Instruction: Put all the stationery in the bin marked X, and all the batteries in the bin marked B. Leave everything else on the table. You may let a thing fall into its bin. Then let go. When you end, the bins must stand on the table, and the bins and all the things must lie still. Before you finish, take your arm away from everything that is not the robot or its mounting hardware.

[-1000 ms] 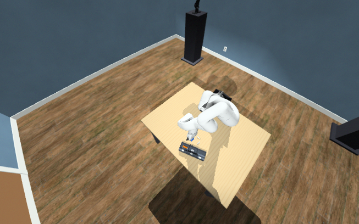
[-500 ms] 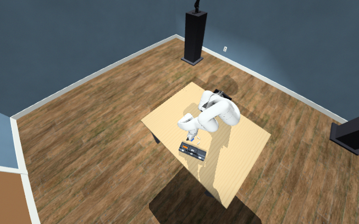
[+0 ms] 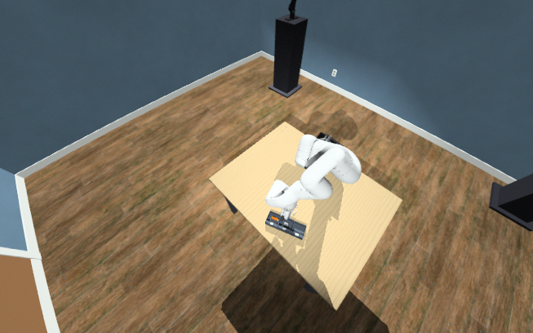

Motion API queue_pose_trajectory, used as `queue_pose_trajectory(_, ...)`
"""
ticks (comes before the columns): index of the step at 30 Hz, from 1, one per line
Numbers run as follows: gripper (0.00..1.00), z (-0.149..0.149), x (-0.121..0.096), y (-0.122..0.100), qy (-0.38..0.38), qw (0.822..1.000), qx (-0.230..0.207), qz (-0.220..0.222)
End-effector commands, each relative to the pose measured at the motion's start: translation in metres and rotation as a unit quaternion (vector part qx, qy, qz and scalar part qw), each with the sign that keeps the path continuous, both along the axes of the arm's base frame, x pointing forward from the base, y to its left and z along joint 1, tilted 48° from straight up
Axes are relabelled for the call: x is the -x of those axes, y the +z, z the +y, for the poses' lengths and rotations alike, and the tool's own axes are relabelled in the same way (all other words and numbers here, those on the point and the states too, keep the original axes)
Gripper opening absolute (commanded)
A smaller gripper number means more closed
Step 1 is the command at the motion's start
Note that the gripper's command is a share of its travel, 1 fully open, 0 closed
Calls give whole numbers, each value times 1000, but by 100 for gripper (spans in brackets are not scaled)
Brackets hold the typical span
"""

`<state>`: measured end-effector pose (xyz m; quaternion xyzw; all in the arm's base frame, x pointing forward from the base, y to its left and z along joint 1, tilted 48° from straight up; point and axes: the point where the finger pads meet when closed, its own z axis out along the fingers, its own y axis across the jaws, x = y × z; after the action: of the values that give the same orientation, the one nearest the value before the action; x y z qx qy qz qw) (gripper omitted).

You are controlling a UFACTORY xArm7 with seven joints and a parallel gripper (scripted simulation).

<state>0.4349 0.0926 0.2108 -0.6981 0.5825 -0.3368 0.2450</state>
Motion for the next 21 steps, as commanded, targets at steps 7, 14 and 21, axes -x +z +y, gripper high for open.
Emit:
queue_pose_trajectory(7,0,32,-19,17,98,989,111,7)
queue_pose_trajectory(14,0,32,-19,17,151,973,176,14)
queue_pose_trajectory(21,0,32,-19,17,200,950,238,23)
